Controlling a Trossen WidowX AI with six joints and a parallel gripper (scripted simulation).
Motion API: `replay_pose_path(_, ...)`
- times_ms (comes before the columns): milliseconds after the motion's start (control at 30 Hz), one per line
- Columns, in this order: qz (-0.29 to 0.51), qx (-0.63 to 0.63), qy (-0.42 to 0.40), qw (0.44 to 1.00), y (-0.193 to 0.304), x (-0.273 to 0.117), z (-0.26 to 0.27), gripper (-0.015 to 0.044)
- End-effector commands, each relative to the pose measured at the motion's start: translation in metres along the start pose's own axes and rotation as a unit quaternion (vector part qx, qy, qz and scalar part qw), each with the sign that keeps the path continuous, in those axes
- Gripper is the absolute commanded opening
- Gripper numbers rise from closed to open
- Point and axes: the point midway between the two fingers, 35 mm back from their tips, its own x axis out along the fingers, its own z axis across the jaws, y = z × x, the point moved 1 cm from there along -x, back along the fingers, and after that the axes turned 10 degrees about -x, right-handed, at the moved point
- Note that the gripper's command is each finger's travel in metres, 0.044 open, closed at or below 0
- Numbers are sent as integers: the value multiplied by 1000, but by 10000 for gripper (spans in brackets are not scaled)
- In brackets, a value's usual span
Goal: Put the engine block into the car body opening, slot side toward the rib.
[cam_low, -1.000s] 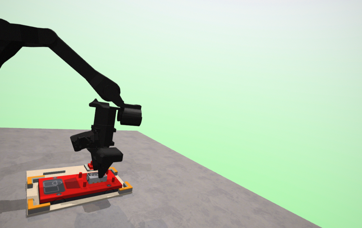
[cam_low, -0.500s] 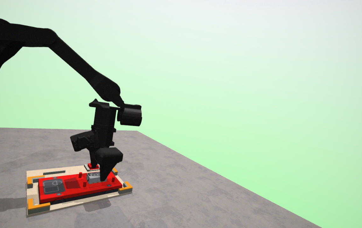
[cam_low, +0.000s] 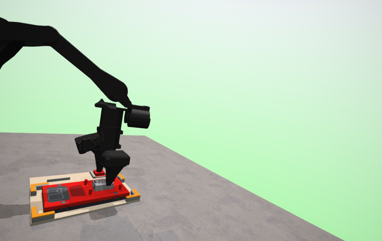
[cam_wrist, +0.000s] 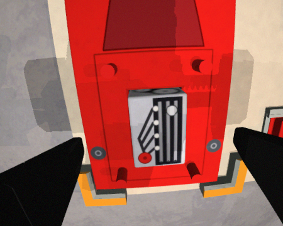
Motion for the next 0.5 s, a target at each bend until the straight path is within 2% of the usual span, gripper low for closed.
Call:
replay_pose_path(0,3,-3,1,1000,1,-3,0,414)
replay_pose_path(467,3,-3,1,1000,1,-3,0,46)
